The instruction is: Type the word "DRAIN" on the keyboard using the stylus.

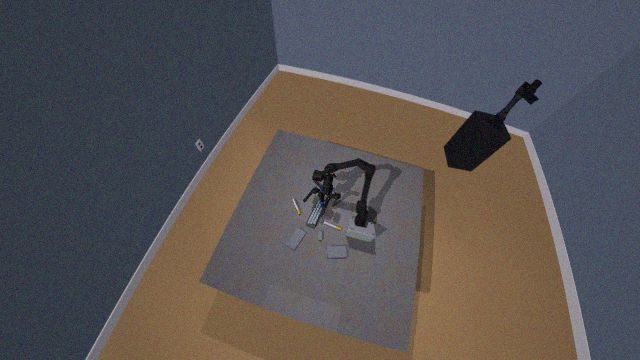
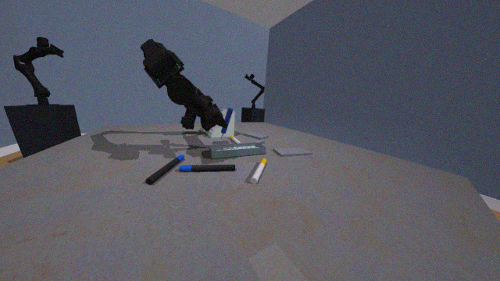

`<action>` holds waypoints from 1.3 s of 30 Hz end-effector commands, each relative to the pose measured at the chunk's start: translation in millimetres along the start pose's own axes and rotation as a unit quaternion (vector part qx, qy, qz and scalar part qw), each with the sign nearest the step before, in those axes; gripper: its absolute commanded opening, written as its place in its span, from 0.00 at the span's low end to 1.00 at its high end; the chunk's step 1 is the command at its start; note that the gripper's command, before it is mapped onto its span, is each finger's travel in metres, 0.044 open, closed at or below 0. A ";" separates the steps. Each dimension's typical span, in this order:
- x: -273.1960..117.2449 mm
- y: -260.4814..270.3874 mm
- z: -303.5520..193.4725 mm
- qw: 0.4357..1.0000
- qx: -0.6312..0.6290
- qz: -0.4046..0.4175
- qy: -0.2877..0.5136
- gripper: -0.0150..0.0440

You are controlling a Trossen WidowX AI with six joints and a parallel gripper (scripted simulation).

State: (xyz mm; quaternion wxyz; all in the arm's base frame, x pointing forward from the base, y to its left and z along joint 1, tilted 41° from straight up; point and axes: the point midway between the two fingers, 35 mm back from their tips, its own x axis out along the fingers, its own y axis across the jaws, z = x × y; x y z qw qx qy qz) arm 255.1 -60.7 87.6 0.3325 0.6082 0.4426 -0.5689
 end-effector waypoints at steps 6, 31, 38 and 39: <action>-33.4 22.1 -12.0 0.987 -0.093 0.090 0.098 0.25; -11.6 31.1 13.8 0.987 -0.093 0.090 0.097 0.25; -11.6 31.1 13.8 0.987 -0.093 0.090 0.097 0.25; -11.6 31.1 13.8 0.987 -0.093 0.090 0.097 0.25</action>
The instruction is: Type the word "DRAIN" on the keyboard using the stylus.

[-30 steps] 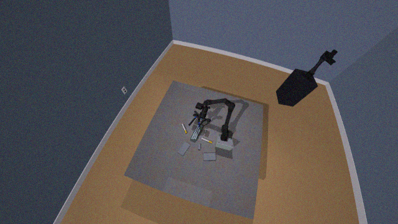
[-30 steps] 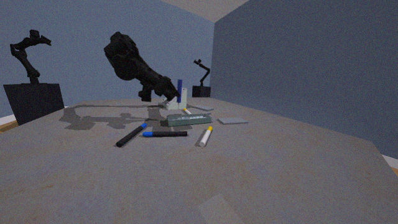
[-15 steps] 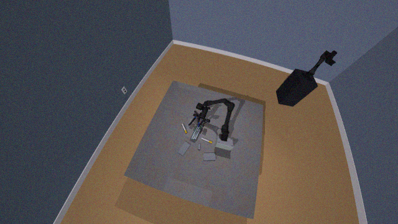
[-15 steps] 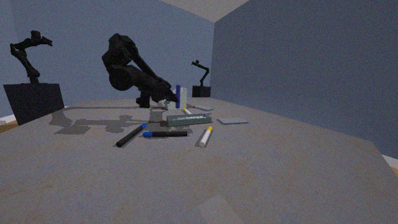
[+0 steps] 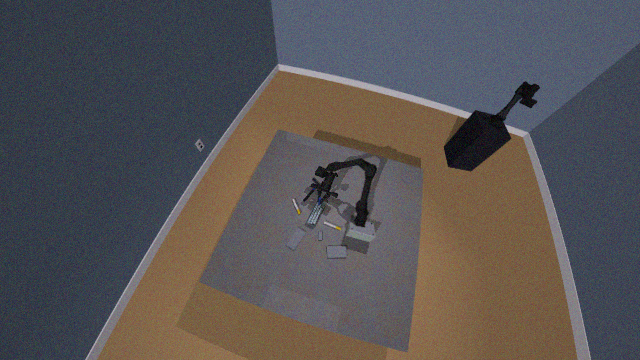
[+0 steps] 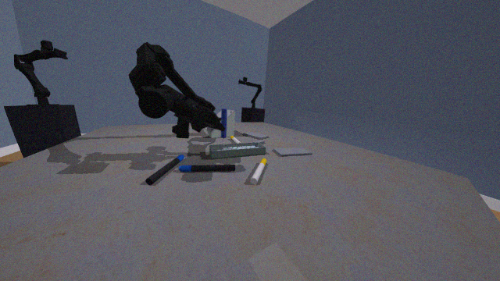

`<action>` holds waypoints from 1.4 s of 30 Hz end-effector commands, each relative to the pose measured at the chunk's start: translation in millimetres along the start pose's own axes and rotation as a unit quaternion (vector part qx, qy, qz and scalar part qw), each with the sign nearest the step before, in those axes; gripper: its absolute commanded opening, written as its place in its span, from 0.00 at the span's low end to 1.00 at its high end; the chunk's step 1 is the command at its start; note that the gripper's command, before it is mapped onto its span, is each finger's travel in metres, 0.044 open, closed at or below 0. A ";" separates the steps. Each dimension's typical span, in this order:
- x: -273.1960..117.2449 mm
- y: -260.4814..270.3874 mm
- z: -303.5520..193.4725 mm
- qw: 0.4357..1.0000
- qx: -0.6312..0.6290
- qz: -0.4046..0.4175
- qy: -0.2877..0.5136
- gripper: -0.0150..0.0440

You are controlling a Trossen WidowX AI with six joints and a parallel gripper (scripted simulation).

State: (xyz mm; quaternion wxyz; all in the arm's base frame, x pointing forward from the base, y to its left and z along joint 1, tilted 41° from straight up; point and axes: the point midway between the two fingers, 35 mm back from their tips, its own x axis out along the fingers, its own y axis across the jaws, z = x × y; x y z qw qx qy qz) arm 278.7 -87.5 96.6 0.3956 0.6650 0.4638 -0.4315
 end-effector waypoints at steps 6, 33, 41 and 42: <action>2.4 -0.5 0.4 1.000 0.000 -0.003 0.003 0.25; 6.5 -1.0 3.7 1.000 0.000 -0.003 0.003 0.39; 7.9 -1.0 6.1 1.000 0.000 -0.003 0.003 0.39; 8.0 -1.0 6.4 1.000 0.000 -0.003 0.003 0.39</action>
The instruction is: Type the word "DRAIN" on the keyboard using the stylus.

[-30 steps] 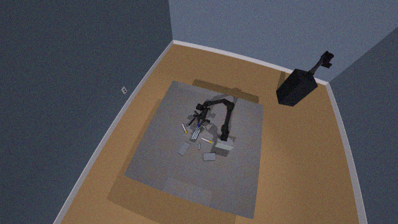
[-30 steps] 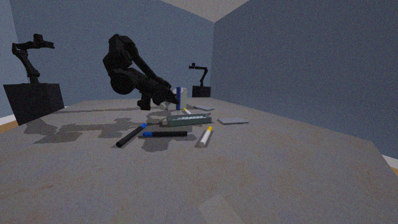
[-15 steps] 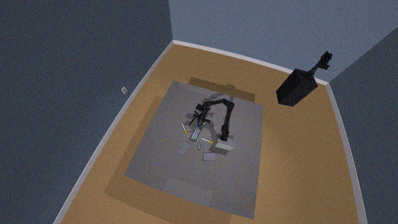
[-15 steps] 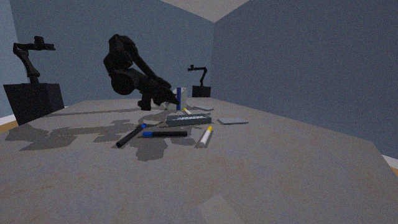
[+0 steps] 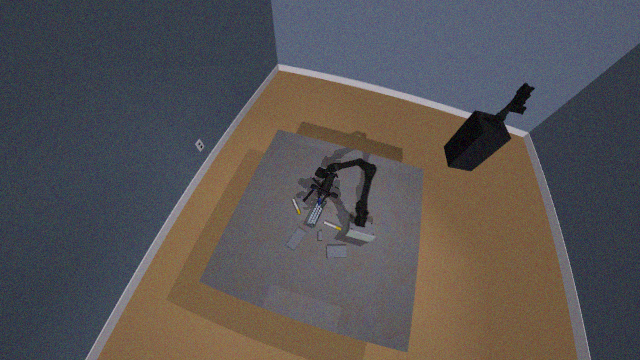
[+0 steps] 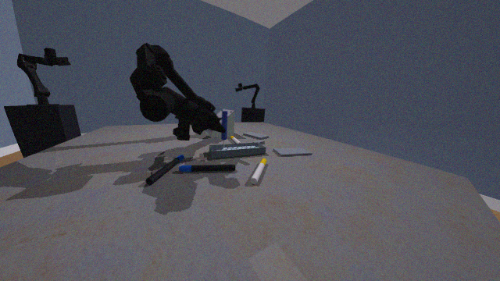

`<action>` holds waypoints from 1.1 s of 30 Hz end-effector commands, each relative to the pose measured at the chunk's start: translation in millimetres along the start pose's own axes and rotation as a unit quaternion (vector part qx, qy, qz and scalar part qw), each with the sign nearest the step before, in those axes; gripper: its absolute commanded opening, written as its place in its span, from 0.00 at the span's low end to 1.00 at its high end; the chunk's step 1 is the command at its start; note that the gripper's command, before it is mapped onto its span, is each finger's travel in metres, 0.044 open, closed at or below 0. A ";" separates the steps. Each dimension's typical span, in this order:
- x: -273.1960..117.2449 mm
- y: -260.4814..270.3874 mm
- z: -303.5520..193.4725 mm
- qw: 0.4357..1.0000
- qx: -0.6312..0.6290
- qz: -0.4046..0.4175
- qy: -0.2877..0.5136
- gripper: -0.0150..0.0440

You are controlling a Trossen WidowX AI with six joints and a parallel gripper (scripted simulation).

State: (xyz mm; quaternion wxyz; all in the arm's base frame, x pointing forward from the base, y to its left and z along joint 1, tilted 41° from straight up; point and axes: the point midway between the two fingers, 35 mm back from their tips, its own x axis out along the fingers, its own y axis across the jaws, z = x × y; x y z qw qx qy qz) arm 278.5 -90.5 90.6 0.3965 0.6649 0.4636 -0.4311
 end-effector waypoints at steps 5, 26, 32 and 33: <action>4.1 -0.8 3.1 1.000 0.000 -0.004 0.003 0.39; 7.0 -0.9 8.2 1.000 0.000 -0.004 0.003 0.39; 8.2 -0.9 10.1 1.000 0.000 -0.004 0.003 0.39; 8.4 -0.9 10.4 1.000 0.000 -0.004 0.003 0.39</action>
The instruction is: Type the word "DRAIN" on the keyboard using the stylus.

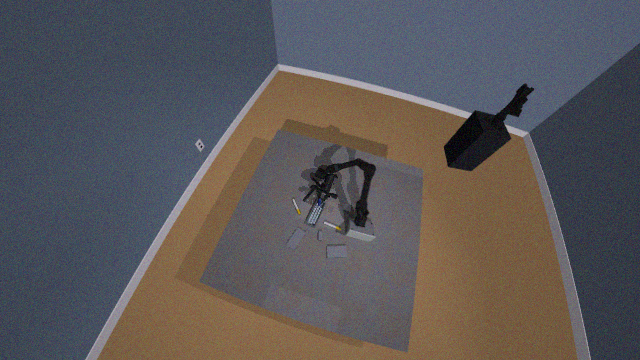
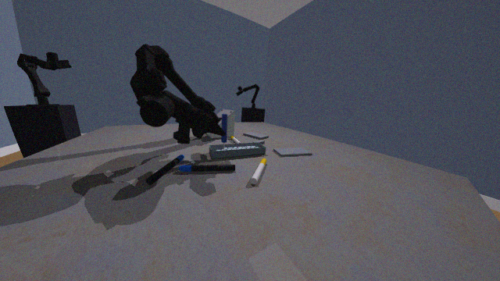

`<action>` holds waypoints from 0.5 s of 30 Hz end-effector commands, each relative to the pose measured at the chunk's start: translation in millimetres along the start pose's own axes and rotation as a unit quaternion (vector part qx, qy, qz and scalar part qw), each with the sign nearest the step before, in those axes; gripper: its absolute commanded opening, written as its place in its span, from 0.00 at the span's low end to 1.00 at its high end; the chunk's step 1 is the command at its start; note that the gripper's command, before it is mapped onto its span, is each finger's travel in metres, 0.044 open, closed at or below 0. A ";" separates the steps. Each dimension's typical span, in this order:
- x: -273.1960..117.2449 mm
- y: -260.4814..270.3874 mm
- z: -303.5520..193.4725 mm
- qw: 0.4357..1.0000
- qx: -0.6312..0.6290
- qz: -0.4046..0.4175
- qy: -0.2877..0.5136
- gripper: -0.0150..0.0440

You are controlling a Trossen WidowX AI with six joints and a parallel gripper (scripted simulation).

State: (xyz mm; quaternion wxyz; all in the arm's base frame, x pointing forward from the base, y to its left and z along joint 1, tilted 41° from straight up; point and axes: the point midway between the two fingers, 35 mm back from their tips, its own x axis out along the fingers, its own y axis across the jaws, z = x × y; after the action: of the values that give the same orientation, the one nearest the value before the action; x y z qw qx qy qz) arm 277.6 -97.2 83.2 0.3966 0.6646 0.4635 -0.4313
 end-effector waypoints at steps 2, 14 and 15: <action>3.8 -0.8 2.5 1.000 0.000 -0.004 0.003 0.39; 5.6 -0.8 5.6 1.000 0.000 -0.004 0.003 0.39; 4.8 -0.8 4.2 1.000 0.000 -0.004 0.003 0.39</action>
State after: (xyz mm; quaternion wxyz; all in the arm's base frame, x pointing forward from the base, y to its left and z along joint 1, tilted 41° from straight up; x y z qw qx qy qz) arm 277.4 -100.4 79.6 0.3966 0.6650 0.4637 -0.4306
